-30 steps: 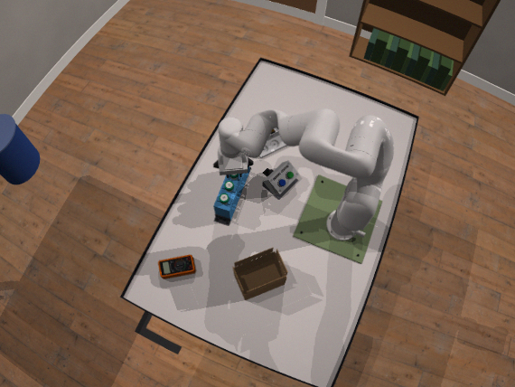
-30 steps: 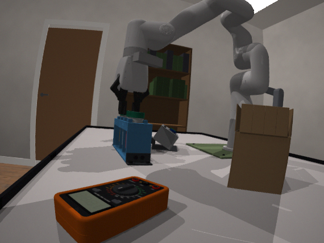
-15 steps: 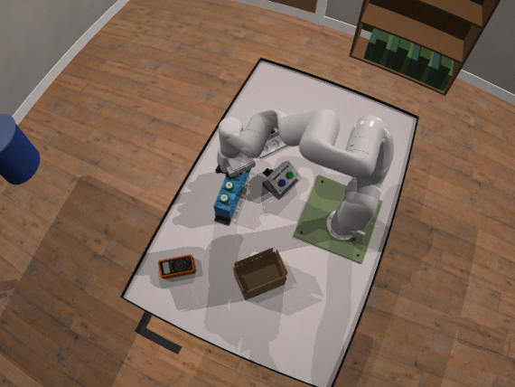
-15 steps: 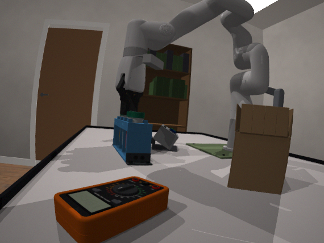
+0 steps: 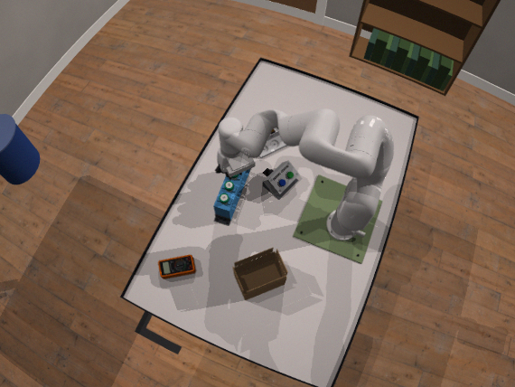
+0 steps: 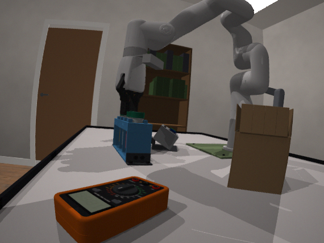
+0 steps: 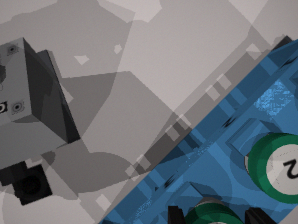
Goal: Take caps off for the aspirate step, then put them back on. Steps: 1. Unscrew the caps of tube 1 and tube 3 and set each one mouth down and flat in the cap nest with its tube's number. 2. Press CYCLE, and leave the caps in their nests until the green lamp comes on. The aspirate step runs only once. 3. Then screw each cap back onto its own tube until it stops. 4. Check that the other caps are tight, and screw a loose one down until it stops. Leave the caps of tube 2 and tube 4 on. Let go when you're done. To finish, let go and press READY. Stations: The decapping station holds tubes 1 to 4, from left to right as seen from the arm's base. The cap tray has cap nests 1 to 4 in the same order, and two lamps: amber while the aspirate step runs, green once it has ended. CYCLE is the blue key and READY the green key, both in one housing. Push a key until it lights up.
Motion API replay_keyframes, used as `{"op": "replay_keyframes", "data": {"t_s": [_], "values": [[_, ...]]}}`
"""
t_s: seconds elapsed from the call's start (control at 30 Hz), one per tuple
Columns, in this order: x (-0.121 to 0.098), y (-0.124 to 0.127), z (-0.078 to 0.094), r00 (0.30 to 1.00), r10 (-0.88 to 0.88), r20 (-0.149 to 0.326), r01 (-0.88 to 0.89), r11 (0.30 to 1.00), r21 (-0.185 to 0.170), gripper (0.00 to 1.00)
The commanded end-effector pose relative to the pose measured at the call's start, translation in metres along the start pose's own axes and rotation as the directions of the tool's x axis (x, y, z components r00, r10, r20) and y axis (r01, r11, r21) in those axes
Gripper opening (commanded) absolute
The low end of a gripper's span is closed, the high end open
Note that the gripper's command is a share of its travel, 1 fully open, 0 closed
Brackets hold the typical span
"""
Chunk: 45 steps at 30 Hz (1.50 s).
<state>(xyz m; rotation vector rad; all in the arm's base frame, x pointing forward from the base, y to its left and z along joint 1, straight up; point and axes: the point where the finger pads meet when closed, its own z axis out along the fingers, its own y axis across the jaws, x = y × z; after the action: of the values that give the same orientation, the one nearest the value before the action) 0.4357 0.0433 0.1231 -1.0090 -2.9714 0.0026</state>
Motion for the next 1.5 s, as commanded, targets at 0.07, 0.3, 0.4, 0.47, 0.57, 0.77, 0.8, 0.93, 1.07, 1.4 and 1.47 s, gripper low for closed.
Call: {"op": "replay_keyframes", "data": {"t_s": [0.07, 0.3, 0.4, 0.47, 0.57, 0.77, 0.8, 0.93, 1.07, 1.4, 1.47], "values": [[-0.0010, 0.0009, -0.0013, 0.961, 0.276, 0.001, -0.276, 0.961, -0.004, 0.00], [-0.0010, 0.0009, -0.0012, 0.874, 0.486, 0.000, -0.486, 0.874, -0.005, 0.00], [-0.0010, 0.0009, -0.0011, 0.778, 0.628, -0.001, -0.628, 0.778, -0.004, 0.00], [-0.0010, 0.0009, -0.0010, 0.713, 0.701, -0.001, -0.701, 0.713, -0.004, 0.00], [-0.0010, 0.0009, -0.0009, 0.621, 0.783, -0.002, -0.783, 0.621, -0.004, 0.00], [-0.0010, 0.0009, -0.0007, 0.401, 0.916, -0.003, -0.916, 0.401, -0.004, 0.00], [-0.0010, 0.0009, -0.0007, 0.362, 0.932, -0.003, -0.932, 0.362, -0.003, 0.00], [-0.0010, 0.0009, -0.0006, 0.247, 0.969, -0.003, -0.969, 0.247, -0.003, 0.00], [-0.0010, 0.0009, -0.0005, 0.062, 0.998, -0.004, -0.998, 0.062, -0.002, 0.00], [-0.0010, 0.0009, -0.0005, 0.020, 1.000, -0.004, -1.000, 0.020, -0.002, 0.00], [-0.0010, 0.0009, -0.0005, 0.020, 1.000, -0.004, -1.000, 0.020, -0.002, 0.46]]}}
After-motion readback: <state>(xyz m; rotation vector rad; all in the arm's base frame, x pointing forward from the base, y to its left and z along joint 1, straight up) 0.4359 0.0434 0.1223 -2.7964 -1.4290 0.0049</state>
